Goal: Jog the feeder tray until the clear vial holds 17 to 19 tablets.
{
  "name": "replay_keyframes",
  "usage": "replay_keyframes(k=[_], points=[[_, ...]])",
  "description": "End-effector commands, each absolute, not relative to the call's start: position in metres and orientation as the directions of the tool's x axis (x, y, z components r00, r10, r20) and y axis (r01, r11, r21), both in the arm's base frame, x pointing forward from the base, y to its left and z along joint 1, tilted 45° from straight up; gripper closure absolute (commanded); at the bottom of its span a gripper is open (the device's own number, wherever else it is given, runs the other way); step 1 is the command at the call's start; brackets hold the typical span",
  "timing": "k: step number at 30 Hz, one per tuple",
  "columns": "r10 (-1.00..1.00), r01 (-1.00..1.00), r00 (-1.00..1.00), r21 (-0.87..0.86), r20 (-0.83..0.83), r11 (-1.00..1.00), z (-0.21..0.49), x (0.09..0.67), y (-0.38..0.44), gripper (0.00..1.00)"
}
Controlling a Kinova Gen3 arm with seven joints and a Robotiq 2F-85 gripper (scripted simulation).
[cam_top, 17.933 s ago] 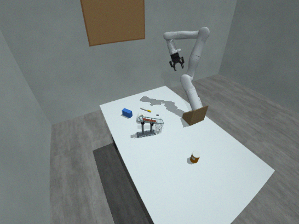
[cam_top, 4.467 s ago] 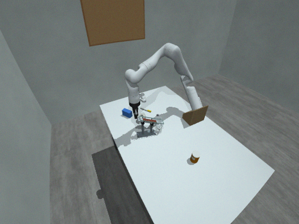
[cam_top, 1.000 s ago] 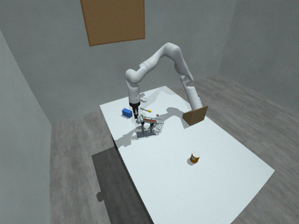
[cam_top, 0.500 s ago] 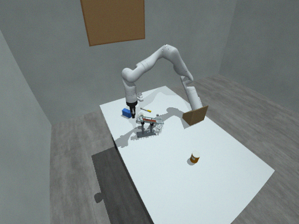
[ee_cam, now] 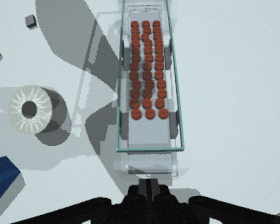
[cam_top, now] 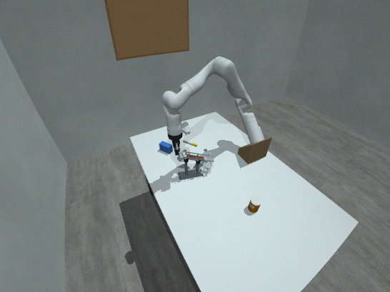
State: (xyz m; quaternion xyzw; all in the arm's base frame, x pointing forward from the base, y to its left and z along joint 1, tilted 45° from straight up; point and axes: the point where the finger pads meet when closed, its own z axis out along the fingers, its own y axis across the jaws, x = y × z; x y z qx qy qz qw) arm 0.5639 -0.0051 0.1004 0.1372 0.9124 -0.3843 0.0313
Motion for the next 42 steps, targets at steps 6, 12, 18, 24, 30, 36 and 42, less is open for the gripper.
replay_keyframes(k=[6, 12, 18, 24, 30, 36, 42], points=[[0.221, 0.27, -0.962, -0.692, -0.161, 0.67, 0.099, 0.556, 0.0, 1.0], [0.221, 0.27, -0.962, -0.692, -0.161, 0.67, 0.106, 0.57, 0.001, 1.0], [0.221, 0.27, -0.962, -0.692, -0.161, 0.67, 0.11, 0.58, 0.001, 1.0], [0.221, 0.27, -0.962, -0.692, -0.161, 0.67, 0.111, 0.581, 0.002, 1.0], [0.221, 0.27, -0.962, -0.692, -0.161, 0.67, 0.11, 0.578, 0.001, 1.0], [0.221, 0.27, -0.962, -0.692, -0.161, 0.67, 0.103, 0.564, 0.0, 1.0], [0.221, 0.27, -0.962, -0.692, -0.161, 0.67, 0.099, 0.555, -0.001, 1.0]])
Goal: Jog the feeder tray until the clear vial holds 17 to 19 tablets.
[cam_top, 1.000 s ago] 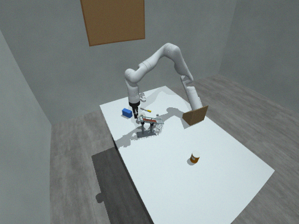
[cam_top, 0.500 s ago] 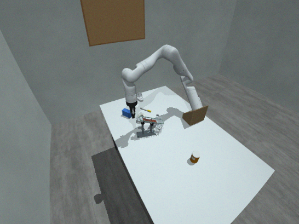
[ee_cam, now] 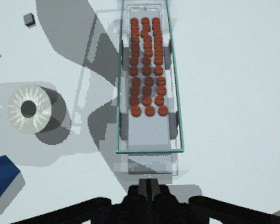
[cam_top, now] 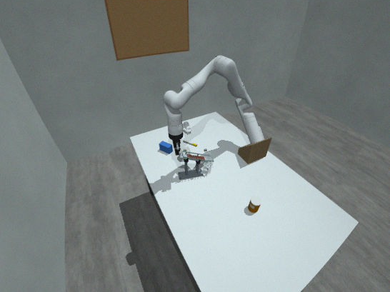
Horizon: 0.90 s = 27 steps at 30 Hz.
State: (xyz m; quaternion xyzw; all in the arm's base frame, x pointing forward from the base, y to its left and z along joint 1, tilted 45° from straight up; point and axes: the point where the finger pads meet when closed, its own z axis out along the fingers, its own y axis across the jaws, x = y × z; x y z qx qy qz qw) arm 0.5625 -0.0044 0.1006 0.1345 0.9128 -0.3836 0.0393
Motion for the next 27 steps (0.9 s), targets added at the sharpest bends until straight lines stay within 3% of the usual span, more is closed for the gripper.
replay_keyframes(k=[1, 27], points=[[0.221, 0.27, -0.962, -0.692, -0.161, 0.67, 0.099, 0.555, 0.0, 1.0], [0.221, 0.27, -0.962, -0.692, -0.161, 0.67, 0.11, 0.578, 0.001, 1.0]])
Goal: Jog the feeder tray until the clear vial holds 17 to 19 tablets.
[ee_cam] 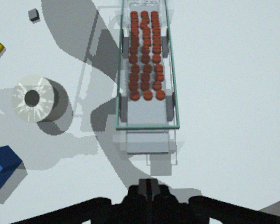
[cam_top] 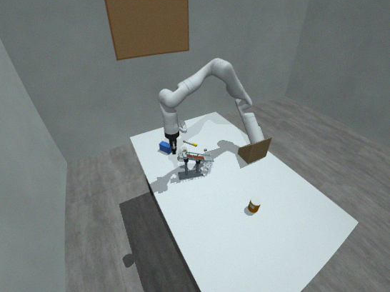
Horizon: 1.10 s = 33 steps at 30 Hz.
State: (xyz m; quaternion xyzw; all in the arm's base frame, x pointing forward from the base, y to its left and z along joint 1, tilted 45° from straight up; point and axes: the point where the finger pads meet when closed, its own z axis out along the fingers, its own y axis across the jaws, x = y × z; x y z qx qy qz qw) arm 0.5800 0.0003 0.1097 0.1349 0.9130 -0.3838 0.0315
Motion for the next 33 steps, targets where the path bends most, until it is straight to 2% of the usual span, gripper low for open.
replay_keyframes(k=[1, 10, 33], points=[[0.221, 0.27, -0.962, -0.692, -0.161, 0.67, 0.108, 0.576, 0.001, 1.0], [0.221, 0.27, -0.962, -0.692, -0.161, 0.67, 0.098, 0.554, -0.001, 1.0], [0.221, 0.27, -0.962, -0.692, -0.161, 0.67, 0.111, 0.581, 0.002, 1.0]])
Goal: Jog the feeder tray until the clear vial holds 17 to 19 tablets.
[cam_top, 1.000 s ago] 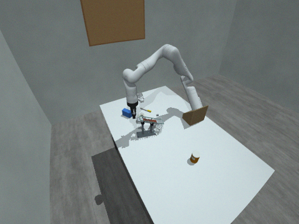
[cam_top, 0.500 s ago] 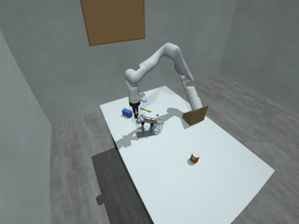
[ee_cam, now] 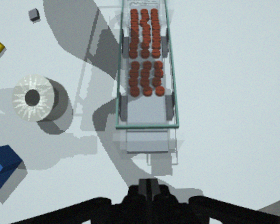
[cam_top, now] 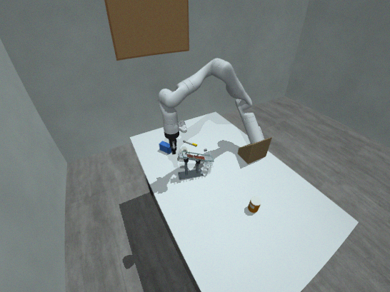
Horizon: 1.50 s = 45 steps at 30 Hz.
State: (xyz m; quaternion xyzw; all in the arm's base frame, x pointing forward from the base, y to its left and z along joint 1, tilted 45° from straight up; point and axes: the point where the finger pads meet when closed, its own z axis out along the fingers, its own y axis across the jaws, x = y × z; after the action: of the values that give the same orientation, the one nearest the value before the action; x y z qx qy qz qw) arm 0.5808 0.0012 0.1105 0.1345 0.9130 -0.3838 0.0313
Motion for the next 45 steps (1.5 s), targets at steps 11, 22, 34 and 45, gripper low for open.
replay_keyframes(k=[11, 22, 34, 45], points=[[0.221, 0.27, -0.962, -0.692, -0.161, 0.67, 0.099, 0.555, -0.001, 1.0], [0.221, 0.27, -0.962, -0.692, -0.161, 0.67, 0.104, 0.566, 0.0, 1.0], [0.221, 0.27, -0.962, -0.692, -0.161, 0.67, 0.111, 0.581, 0.002, 1.0], [0.221, 0.27, -0.962, -0.692, -0.161, 0.67, 0.103, 0.564, 0.0, 1.0]])
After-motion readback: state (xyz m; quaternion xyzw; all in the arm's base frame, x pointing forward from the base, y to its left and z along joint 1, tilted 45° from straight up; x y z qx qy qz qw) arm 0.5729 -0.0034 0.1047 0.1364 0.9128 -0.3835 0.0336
